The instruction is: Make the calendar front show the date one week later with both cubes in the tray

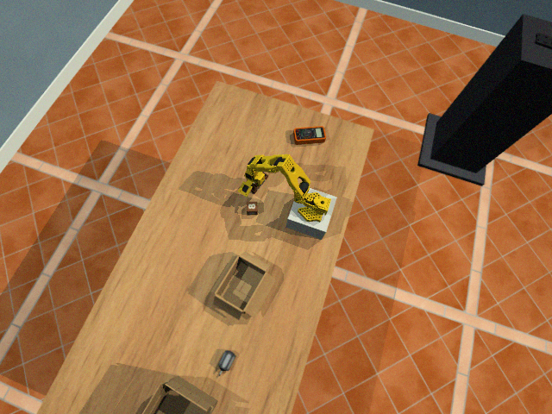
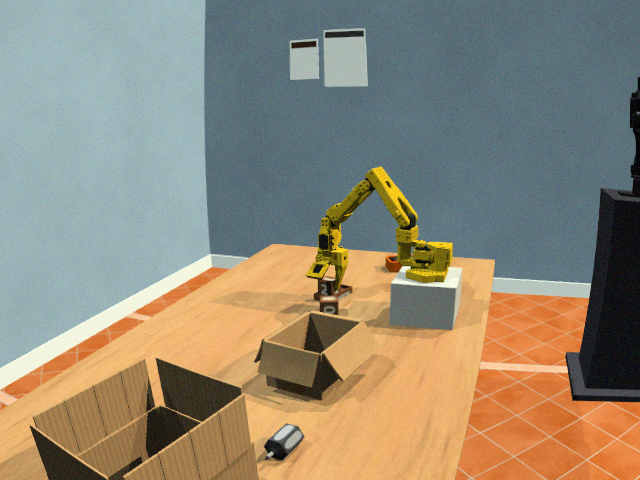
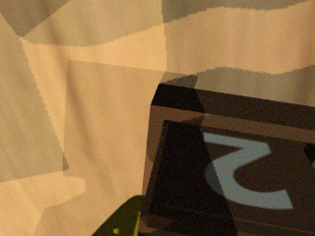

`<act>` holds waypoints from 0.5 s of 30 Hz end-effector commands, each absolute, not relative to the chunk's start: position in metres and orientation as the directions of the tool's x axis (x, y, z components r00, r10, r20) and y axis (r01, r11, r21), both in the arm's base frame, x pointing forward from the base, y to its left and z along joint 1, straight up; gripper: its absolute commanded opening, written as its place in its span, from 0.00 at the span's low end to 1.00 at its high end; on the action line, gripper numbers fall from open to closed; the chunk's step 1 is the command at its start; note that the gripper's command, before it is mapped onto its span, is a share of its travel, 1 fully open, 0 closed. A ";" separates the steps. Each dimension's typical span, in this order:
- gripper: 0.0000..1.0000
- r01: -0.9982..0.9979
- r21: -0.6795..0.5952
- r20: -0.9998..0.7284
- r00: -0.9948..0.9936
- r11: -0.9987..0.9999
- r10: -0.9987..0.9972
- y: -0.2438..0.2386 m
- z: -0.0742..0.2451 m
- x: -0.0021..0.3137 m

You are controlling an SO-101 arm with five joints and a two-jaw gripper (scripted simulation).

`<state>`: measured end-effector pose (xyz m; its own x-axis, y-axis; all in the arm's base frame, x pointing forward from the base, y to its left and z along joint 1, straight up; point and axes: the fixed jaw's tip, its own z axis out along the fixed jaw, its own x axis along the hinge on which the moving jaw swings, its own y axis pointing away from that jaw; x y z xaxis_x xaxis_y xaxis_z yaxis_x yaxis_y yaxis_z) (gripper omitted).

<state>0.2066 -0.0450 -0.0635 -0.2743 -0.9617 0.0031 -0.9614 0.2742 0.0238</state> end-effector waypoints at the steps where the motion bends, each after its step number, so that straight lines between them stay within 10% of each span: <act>1: 0.00 -0.957 0.010 0.001 -0.290 0.290 -0.957 -0.047 -0.060 0.210; 15: 0.00 -0.957 0.010 0.001 -0.290 0.290 -0.957 -0.048 -0.057 0.213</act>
